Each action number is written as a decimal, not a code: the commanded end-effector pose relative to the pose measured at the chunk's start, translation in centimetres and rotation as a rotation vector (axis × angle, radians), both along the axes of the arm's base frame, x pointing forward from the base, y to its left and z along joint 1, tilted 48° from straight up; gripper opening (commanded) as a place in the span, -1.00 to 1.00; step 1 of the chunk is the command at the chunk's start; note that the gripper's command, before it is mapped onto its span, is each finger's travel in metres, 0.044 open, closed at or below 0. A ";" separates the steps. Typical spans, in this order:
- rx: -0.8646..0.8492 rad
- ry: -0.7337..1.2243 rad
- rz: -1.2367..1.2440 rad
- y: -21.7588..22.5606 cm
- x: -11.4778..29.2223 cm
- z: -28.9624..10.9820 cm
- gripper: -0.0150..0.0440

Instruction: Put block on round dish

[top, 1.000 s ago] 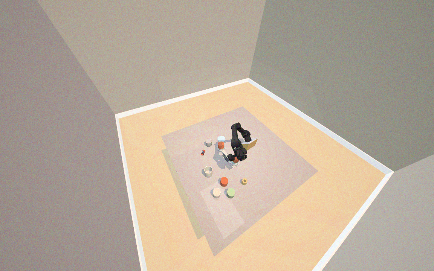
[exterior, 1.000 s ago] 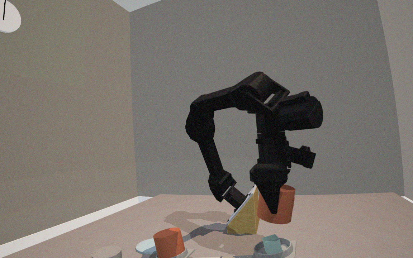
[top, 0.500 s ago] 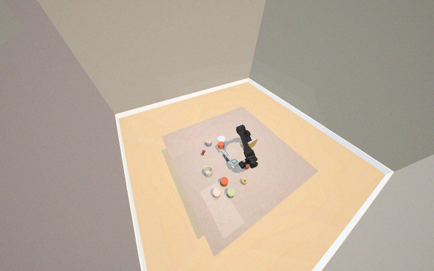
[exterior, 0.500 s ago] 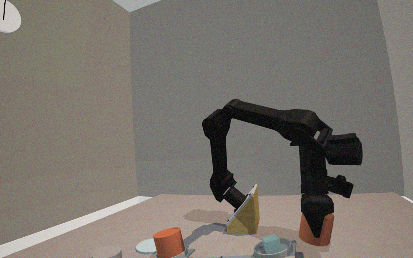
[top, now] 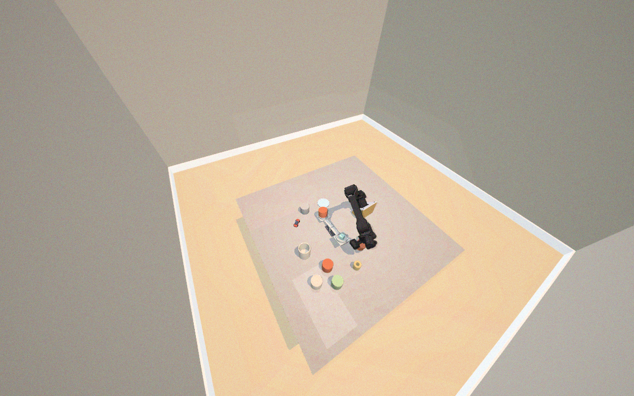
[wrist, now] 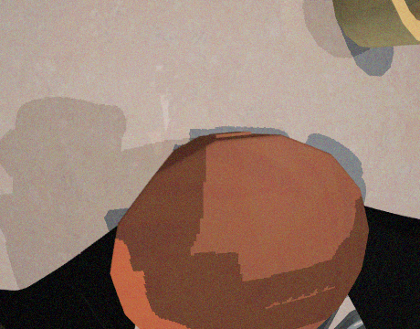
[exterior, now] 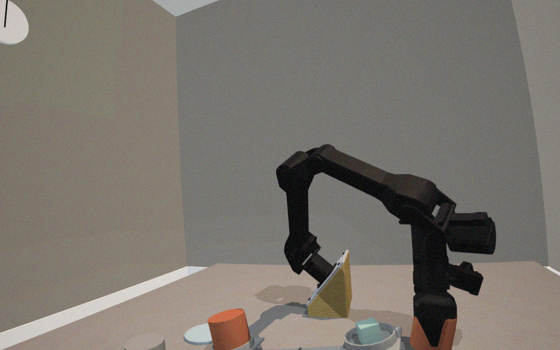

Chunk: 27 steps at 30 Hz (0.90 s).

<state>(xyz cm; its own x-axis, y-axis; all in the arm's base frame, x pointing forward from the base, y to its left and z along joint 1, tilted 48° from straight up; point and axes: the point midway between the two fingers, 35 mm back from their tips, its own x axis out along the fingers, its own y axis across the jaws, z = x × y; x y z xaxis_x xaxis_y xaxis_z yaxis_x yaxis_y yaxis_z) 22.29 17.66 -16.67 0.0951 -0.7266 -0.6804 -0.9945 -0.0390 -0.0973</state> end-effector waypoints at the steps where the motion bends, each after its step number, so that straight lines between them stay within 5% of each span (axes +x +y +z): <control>1: 0.004 -0.006 0.013 -0.1 0.1 -0.1 -0.49; 13: 0.003 -0.006 0.013 -1.4 0.3 -1.4 -0.49; 27: 0.006 -0.005 0.005 -1.0 0.3 -1.1 0.75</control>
<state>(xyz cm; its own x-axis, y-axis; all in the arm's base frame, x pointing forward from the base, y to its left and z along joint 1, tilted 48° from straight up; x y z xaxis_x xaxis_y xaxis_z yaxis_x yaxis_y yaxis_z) 22.52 16.63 -17.80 0.1026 -0.7220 -0.6843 -0.9938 -0.0448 -0.1017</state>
